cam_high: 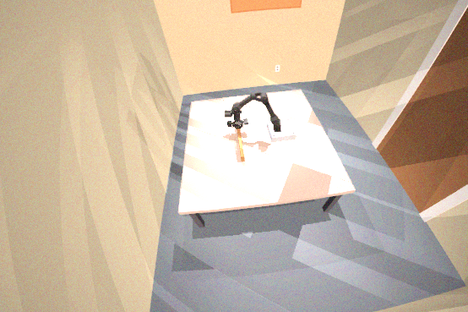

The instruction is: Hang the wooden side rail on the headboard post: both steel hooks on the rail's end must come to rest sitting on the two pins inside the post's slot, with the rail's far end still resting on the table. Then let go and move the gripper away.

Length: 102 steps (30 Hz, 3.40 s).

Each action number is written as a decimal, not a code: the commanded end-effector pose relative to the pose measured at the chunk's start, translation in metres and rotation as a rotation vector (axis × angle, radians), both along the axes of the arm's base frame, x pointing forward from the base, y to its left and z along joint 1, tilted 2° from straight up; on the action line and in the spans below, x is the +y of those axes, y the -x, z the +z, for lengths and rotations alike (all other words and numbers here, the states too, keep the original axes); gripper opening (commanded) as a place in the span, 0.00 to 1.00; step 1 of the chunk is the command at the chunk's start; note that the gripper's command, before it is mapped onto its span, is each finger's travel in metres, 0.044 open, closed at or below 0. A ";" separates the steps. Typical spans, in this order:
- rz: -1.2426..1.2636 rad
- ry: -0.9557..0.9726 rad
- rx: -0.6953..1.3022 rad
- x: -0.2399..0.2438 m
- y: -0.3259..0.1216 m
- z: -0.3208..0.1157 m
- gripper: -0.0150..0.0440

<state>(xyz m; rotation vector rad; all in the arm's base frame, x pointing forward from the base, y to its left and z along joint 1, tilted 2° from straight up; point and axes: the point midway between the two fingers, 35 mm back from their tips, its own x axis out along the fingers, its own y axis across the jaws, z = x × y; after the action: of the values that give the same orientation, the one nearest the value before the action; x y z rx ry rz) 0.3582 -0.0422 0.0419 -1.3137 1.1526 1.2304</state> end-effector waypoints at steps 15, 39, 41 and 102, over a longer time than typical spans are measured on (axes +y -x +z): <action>0.003 0.004 -0.009 -0.003 -0.002 0.001 0.25; 0.003 0.004 -0.008 -0.006 -0.001 0.002 0.25; 0.003 0.004 -0.008 -0.006 -0.001 0.002 0.25; 0.003 0.004 -0.008 -0.012 -0.002 0.003 0.25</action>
<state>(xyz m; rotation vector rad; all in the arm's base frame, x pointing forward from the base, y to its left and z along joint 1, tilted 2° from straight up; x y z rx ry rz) 0.3590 -0.0524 0.0409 -1.3134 1.1504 1.2304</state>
